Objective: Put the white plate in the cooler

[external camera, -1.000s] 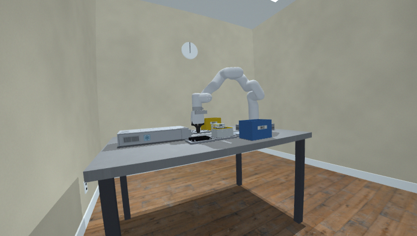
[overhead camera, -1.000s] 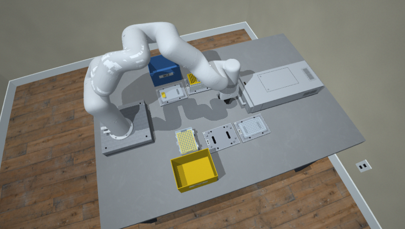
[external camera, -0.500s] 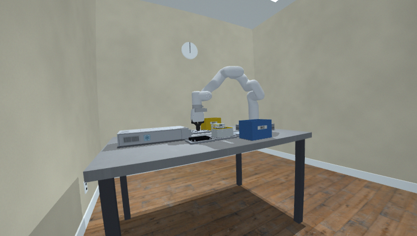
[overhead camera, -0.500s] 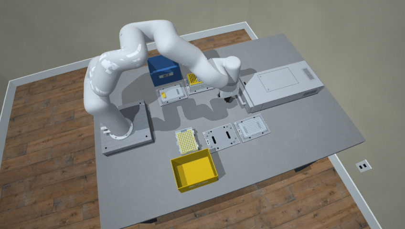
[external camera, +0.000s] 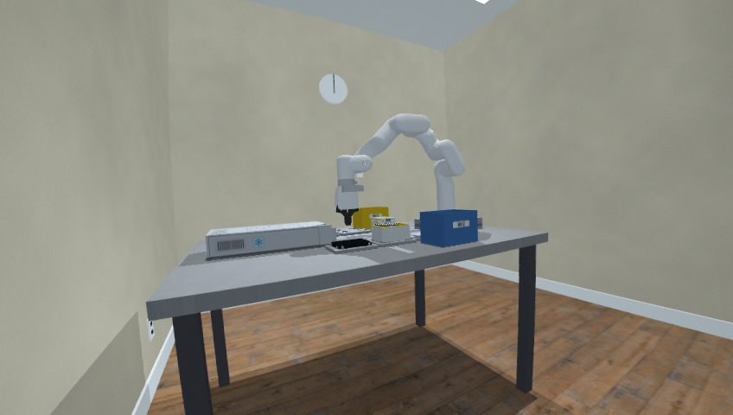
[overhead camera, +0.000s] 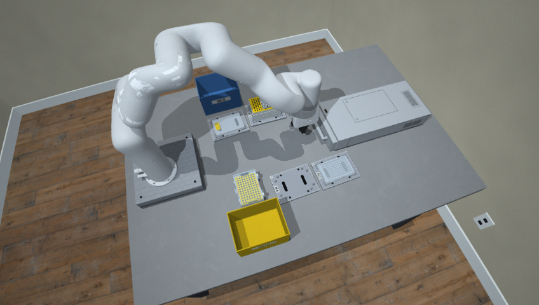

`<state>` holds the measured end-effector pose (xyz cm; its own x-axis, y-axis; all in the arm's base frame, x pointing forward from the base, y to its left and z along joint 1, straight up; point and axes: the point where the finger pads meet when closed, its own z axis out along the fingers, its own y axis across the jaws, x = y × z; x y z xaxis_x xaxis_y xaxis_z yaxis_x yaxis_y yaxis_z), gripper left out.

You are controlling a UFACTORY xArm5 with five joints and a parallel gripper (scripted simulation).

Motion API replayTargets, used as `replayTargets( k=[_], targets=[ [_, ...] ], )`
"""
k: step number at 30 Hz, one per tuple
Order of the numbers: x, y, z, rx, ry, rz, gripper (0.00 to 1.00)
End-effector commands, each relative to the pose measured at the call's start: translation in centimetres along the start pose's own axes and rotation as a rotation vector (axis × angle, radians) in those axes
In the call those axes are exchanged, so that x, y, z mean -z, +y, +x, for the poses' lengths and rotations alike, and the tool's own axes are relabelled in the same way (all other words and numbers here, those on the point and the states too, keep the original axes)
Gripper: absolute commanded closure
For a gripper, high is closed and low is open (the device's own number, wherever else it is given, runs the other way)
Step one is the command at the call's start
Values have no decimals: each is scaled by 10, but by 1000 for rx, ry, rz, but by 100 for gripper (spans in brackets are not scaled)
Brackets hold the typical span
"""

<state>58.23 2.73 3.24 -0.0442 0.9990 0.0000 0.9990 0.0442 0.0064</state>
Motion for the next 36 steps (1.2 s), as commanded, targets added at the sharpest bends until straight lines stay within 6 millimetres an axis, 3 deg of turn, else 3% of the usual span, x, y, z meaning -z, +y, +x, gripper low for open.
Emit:
replayTargets(
  k=[1,36],
  targets=[
    [10,1,0,0,-5,-4,100],
    [61,1,0,0,-5,-4,100]
  ],
)
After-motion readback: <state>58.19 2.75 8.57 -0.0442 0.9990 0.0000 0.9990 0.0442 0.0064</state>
